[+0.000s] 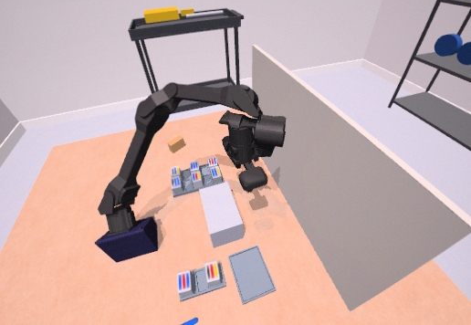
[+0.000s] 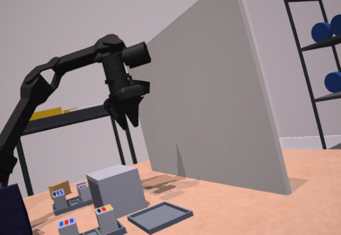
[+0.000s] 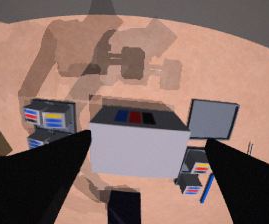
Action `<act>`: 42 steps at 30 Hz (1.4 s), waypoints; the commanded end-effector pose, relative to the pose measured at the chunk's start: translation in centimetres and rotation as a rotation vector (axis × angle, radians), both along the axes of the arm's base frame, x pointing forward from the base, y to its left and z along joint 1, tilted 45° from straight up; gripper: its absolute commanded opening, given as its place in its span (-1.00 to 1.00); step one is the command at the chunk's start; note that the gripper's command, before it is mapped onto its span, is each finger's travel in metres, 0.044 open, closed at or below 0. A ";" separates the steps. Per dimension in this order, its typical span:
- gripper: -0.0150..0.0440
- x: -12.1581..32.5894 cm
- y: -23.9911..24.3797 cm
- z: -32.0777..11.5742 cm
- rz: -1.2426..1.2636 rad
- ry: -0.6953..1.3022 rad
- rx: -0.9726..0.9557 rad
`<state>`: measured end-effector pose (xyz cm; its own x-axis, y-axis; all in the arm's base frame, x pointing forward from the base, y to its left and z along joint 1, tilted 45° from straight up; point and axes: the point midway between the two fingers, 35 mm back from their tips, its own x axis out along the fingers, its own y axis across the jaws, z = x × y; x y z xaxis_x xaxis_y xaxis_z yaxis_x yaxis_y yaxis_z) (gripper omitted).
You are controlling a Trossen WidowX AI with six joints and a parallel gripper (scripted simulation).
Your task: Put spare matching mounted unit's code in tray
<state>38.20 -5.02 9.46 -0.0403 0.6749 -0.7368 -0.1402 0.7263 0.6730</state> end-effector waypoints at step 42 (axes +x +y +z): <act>0.82 -8.9 20.3 11.9 1.073 -0.992 0.113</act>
